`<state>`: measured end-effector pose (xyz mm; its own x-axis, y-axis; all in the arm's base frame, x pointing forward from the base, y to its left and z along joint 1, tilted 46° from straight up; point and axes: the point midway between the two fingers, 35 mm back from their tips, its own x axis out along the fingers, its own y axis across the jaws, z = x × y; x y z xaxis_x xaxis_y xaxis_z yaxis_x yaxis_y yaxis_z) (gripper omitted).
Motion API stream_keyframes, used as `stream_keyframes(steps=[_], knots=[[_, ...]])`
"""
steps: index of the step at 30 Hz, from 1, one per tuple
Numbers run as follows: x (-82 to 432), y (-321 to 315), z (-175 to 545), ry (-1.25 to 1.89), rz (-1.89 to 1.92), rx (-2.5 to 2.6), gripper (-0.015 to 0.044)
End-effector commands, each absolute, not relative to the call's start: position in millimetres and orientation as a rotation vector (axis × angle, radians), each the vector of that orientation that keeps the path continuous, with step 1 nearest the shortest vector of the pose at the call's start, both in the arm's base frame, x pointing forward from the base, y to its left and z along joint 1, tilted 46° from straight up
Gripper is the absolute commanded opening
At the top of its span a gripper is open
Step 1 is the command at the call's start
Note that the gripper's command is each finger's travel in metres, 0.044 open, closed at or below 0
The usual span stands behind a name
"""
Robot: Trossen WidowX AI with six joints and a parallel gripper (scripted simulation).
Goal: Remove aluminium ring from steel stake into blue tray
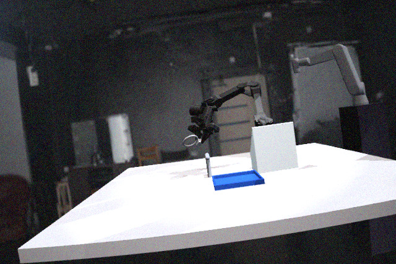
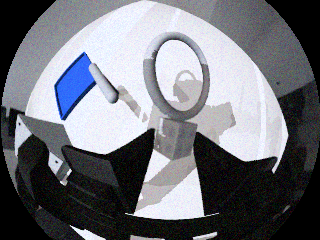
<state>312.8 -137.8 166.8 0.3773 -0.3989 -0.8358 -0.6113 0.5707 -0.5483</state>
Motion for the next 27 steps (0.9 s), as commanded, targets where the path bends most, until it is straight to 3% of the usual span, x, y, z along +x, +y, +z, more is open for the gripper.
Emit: stream_keyframes(steps=[1,27], knots=[[311.4,-139.5,172.4,1.209,0.204,-1.074,0.0],[291.8,-164.6,199.3,1.099,0.411,-1.496,0.0]])
